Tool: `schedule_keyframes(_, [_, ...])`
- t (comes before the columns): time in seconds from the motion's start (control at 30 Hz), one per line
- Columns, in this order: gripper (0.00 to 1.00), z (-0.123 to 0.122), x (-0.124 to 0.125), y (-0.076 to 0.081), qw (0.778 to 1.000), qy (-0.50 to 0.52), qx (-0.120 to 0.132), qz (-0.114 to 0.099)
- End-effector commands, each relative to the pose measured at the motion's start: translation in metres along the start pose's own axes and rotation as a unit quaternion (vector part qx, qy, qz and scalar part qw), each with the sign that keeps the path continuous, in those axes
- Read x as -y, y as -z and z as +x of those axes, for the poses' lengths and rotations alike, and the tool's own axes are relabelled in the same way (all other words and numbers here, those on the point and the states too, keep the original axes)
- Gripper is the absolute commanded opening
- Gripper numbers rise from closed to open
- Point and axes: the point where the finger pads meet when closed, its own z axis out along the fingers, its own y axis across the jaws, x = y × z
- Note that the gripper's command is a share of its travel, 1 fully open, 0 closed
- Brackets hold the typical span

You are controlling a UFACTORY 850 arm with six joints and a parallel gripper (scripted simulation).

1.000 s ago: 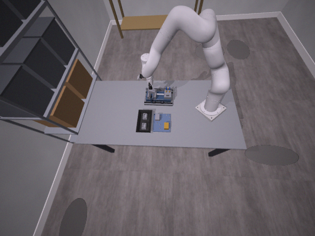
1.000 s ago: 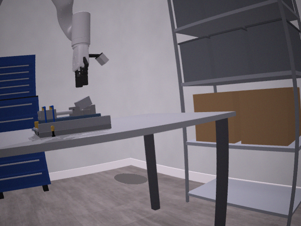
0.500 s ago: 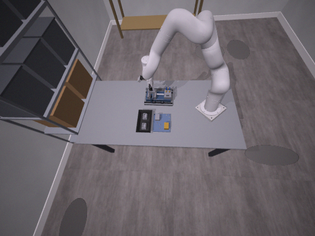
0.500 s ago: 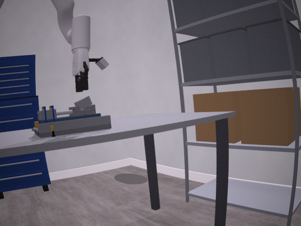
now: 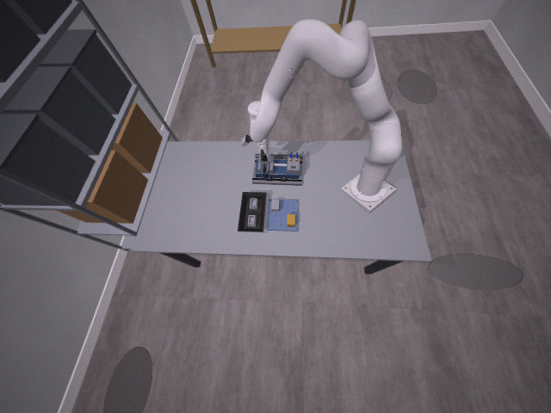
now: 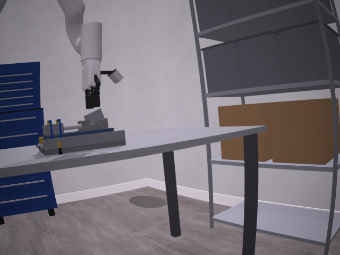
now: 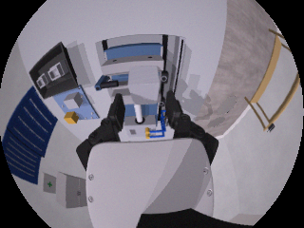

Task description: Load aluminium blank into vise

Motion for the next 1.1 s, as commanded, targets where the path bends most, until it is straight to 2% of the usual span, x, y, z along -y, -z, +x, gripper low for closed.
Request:
schedule_keyframes(0.0, [0.69, 0.0009, -0.0001, -0.0028, 1.000, 0.000, -0.001, 0.000])
schedule_keyframes(1.07, [0.69, 0.0013, -0.0001, -0.0060, 1.000, 0.000, -0.001, 0.000])
